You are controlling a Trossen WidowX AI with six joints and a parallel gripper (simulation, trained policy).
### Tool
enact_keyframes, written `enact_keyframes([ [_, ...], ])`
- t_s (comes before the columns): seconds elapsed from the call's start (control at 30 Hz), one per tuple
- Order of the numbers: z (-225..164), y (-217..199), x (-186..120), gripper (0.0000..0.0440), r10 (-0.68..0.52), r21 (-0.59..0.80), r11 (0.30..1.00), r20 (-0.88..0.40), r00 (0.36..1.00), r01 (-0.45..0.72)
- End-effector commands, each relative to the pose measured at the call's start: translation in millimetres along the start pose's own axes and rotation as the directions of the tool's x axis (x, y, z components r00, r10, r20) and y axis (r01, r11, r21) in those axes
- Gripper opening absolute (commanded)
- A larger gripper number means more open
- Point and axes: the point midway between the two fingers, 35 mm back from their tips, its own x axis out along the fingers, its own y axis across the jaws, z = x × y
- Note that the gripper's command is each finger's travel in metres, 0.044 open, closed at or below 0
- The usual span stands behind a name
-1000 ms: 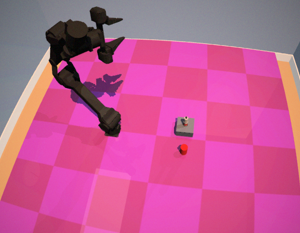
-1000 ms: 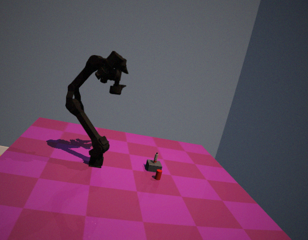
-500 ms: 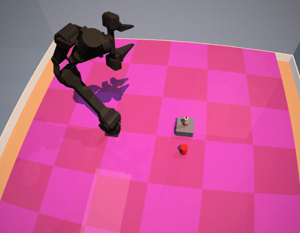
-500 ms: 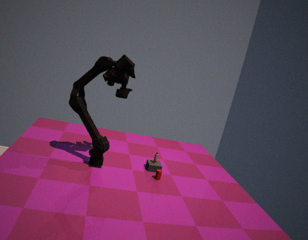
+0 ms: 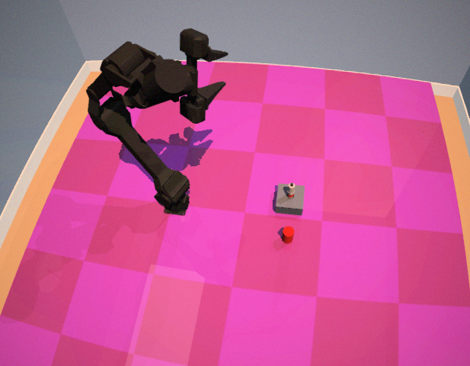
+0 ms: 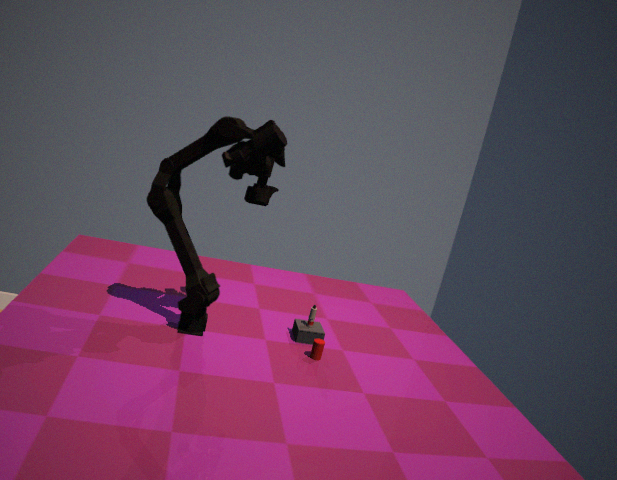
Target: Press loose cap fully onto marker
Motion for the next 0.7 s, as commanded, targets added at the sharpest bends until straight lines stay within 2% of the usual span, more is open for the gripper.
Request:
enact_keyframes([
  [0.0, -15, 8, 5, 0.0321, 0.025, 0.015, 1.000, 0.007, 1.000, -0.025],
  [0.67, -60, 39, 21, 0.0319, 0.119, 0.029, 0.992, 0.030, 0.992, -0.120],
])
